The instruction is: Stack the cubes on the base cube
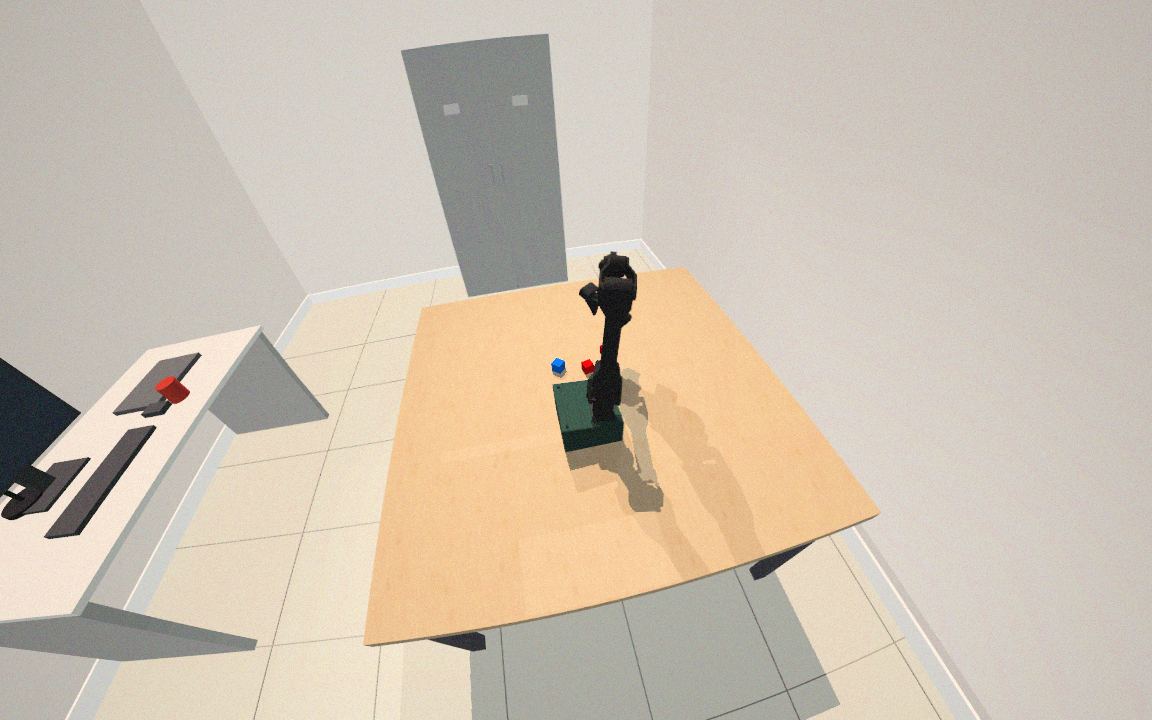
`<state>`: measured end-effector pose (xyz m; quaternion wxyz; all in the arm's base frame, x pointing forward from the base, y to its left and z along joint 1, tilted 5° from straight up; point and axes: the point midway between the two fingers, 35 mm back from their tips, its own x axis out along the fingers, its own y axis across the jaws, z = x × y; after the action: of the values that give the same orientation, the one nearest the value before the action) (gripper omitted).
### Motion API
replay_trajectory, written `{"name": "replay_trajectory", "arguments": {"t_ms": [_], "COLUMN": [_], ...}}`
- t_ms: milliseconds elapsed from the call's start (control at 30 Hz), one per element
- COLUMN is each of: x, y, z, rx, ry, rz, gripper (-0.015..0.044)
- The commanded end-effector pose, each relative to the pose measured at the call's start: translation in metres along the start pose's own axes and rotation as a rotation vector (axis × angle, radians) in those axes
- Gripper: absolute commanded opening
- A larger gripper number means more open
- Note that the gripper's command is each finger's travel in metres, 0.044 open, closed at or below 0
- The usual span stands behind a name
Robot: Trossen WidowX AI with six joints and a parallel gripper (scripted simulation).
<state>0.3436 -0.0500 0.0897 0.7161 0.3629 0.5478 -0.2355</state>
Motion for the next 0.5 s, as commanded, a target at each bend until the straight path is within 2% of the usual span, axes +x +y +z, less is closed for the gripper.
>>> {"name": "replay_trajectory", "arguments": {"t_ms": [0, 233, 467], "x": [0.005, 0.006, 0.006], "y": [-0.006, -0.021, -0.023], "z": [-0.042, -0.095, -0.101], "rx": [0.142, 0.32, 0.34], "ry": [0.039, 0.027, 0.019], "rz": [-0.122, -0.303, -0.324], "gripper": [0.0265, 0.0265, 0.0265]}}
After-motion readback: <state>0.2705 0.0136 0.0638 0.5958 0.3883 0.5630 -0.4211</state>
